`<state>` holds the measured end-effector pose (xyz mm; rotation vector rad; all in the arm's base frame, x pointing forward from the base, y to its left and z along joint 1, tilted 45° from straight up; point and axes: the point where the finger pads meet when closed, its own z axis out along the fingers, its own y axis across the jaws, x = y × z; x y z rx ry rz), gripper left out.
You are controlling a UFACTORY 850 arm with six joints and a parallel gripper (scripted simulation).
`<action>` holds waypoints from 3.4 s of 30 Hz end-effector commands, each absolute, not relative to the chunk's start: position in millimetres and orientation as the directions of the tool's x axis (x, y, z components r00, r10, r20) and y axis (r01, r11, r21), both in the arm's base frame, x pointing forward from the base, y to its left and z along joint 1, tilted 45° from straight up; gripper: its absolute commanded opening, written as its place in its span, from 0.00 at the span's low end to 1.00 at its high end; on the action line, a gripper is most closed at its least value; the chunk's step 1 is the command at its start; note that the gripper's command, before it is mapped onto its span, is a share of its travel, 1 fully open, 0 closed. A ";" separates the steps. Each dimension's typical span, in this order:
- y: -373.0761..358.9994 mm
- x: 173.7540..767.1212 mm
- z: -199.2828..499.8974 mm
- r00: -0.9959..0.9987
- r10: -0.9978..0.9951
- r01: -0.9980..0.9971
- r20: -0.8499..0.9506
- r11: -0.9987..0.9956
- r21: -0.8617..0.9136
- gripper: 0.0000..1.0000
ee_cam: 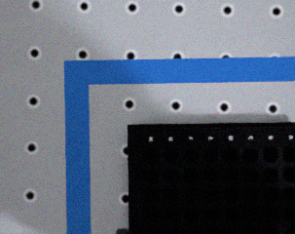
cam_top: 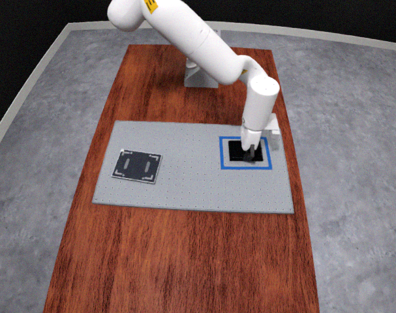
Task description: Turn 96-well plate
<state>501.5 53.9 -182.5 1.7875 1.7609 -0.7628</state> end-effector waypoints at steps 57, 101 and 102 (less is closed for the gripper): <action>50.5 502.3 -186.3 0.000 0.711 0.999 -0.703 -0.025 -0.025 1.00; 103.0 505.0 -133.3 0.000 0.712 0.999 -0.703 -0.025 -0.025 1.00; 104.9 505.1 -131.4 0.000 0.712 0.999 -0.703 -0.025 -0.025 1.00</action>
